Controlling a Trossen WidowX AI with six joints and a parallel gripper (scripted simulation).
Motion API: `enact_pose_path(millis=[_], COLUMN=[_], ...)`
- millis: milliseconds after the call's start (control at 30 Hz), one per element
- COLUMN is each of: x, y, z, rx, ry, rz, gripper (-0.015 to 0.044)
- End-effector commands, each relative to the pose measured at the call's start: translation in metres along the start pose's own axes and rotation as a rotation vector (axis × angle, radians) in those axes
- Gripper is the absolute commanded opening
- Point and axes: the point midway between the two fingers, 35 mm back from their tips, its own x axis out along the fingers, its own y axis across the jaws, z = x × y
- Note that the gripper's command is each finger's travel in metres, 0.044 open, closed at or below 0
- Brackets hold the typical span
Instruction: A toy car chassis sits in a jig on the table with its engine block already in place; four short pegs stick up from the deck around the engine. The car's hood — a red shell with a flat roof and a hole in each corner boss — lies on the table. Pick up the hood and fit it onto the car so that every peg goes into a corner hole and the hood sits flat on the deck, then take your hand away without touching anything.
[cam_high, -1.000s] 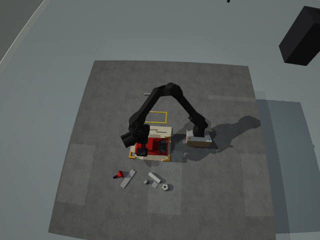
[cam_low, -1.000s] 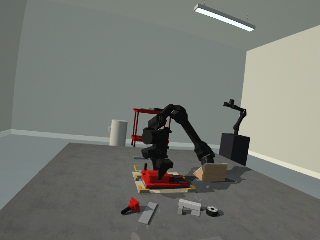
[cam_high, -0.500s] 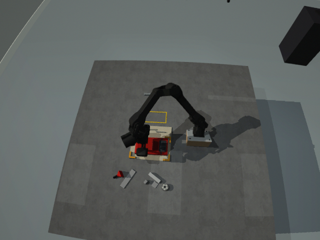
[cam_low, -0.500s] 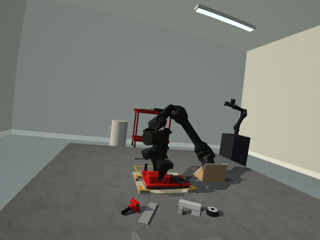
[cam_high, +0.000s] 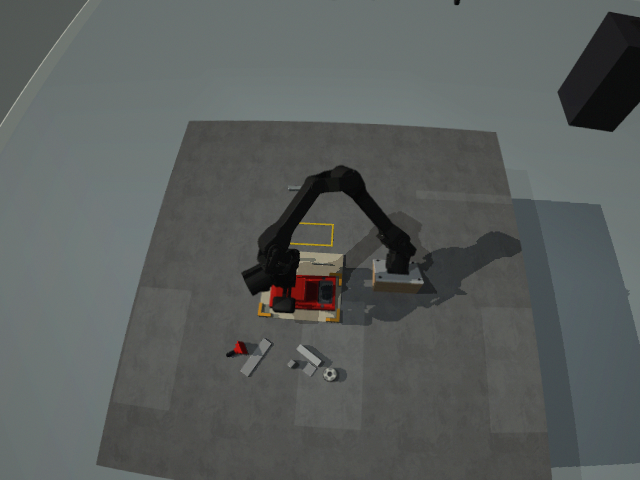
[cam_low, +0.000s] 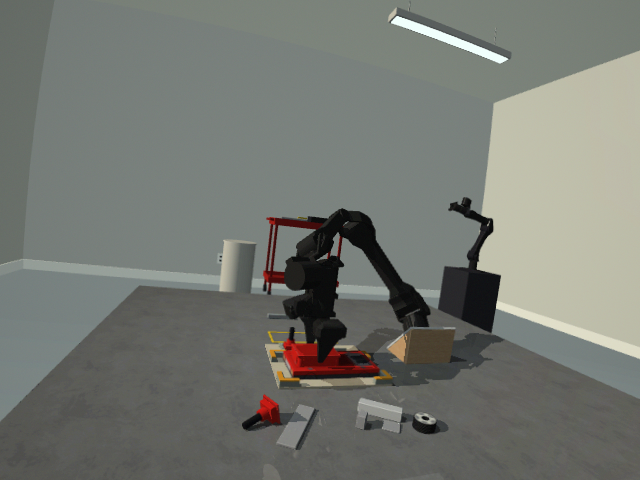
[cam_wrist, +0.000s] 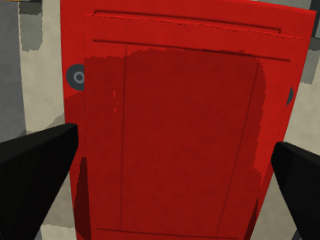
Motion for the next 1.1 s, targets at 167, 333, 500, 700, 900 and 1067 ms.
enact_pose_path(millis=[167,333,500,700,900,1067], x=[-0.043,-0.072,-0.072,-0.072,-0.072,-0.072], y=[0.002,0.001,0.001,0.001,0.001,0.001], z=[0.002,0.000,0.000,0.000,0.000,0.000], rx=[-0.001,-0.001,-0.001,-0.001,-0.001,-0.001], ry=[0.002,0.005,0.005,0.005,0.005,0.005], rz=[0.001,0.000,0.000,0.000,0.000,0.000], gripper=[0.0440,0.0440,0.0440,0.0440,0.0440,0.0440])
